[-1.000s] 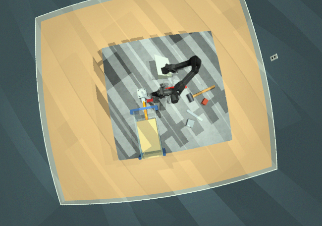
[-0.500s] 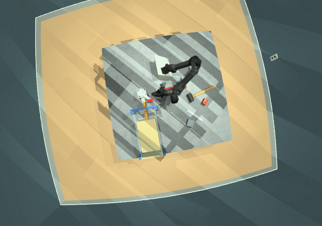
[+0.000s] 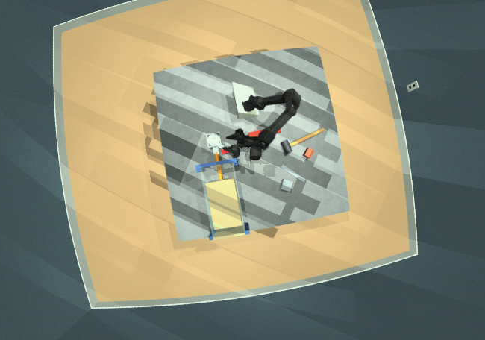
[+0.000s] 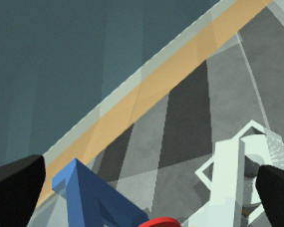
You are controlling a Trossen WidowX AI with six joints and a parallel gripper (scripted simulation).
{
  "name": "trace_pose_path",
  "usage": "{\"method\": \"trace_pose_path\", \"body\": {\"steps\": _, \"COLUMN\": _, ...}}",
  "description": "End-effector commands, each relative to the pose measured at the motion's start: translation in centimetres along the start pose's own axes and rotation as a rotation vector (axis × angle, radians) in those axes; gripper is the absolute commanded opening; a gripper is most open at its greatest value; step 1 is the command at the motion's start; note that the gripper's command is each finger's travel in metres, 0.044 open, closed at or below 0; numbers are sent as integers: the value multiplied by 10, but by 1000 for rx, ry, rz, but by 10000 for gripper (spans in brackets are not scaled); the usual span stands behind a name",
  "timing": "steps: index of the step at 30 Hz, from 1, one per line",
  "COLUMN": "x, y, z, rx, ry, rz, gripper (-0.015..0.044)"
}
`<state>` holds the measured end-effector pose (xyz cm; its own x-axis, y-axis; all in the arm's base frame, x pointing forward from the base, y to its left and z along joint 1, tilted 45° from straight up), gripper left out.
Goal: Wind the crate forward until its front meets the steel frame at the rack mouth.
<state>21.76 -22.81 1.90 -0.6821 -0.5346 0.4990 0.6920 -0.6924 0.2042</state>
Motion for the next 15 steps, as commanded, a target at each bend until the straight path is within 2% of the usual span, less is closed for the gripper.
{"method": "trace_pose_path", "body": {"steps": 1, "x": 1, "y": 10, "z": -21, "rx": -154, "ry": 194, "rz": 653, "gripper": 440}}
{"method": "trace_pose_path", "body": {"steps": 5, "x": 5, "y": 14, "z": -31, "rx": -174, "ry": 354, "rz": 1008, "gripper": 440}}
{"method": "trace_pose_path", "body": {"steps": 15, "x": 15, "y": 20, "z": -47, "rx": -71, "ry": 681, "rz": 1518, "gripper": 440}}
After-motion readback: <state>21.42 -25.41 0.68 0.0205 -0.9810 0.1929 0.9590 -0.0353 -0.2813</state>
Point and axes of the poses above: the point midway between the two fingers, 35 mm back from their tips, its own z axis back along the fingers, its own y axis across the jaws, x = y × z, the point moved 2 cm from there along z, back along the fingers, and after that the axes turned 7 degrees about z, right-handed, at the moved point
